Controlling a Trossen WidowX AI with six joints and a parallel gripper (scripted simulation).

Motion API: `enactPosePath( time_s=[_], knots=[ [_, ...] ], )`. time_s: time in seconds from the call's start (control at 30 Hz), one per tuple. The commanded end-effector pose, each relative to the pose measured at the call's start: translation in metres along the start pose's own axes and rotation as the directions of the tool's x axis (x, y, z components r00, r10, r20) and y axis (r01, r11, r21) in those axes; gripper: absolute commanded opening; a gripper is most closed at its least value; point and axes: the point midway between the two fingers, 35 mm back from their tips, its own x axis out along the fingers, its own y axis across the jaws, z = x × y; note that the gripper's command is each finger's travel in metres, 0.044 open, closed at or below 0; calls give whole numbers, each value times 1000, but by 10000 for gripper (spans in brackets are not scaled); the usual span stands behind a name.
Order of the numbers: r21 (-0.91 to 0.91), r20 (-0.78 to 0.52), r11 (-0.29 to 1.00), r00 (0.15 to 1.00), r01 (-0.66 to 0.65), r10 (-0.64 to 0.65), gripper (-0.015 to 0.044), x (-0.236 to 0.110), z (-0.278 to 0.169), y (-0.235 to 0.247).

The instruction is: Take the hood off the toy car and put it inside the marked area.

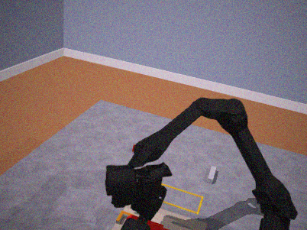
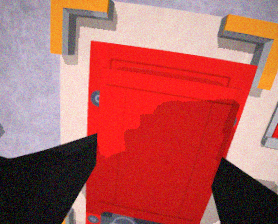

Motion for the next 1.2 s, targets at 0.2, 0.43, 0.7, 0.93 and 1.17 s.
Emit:
enactPosePath(
  time_s=[0.2,0.43,0.7,0.93,1.17],
  knots=[
    [3,1,1000,1000,-4,4,0,-8,0,1],
    [3,1,1000,1000,-4,4,0,-12,0,1],
    [3,1,1000,1000,-4,4,0,-17,0,1],
    [3,1,1000,1000,-4,4,0,-22,0,1],
    [2,1,1000,1000,-5,5,0,-37,1,1]
  ],
)
